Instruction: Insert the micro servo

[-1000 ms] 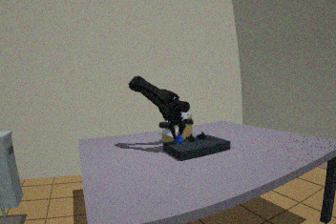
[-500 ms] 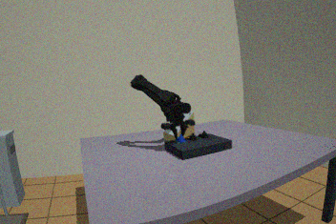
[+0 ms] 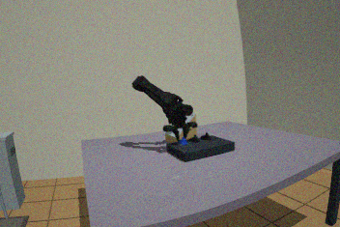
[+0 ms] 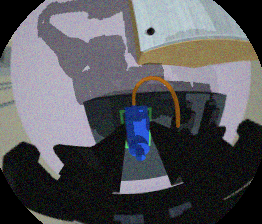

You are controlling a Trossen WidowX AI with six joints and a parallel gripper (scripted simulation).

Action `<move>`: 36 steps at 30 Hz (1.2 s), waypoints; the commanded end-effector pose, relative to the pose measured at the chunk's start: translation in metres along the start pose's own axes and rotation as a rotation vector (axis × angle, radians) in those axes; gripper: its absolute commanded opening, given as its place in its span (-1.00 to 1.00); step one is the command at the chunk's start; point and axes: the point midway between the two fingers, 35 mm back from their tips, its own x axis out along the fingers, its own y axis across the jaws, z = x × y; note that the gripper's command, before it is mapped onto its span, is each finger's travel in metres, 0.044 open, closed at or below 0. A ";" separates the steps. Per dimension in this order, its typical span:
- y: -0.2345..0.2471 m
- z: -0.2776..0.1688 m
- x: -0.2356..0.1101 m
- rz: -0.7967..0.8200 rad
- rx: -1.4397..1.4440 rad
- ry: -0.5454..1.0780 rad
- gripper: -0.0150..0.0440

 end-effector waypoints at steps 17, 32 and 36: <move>0.000 -0.010 -0.040 0.001 -0.005 -0.002 0.50; 0.001 -0.109 -0.100 -0.004 0.005 0.007 1.00; 0.001 -0.109 -0.102 -0.004 0.005 0.007 1.00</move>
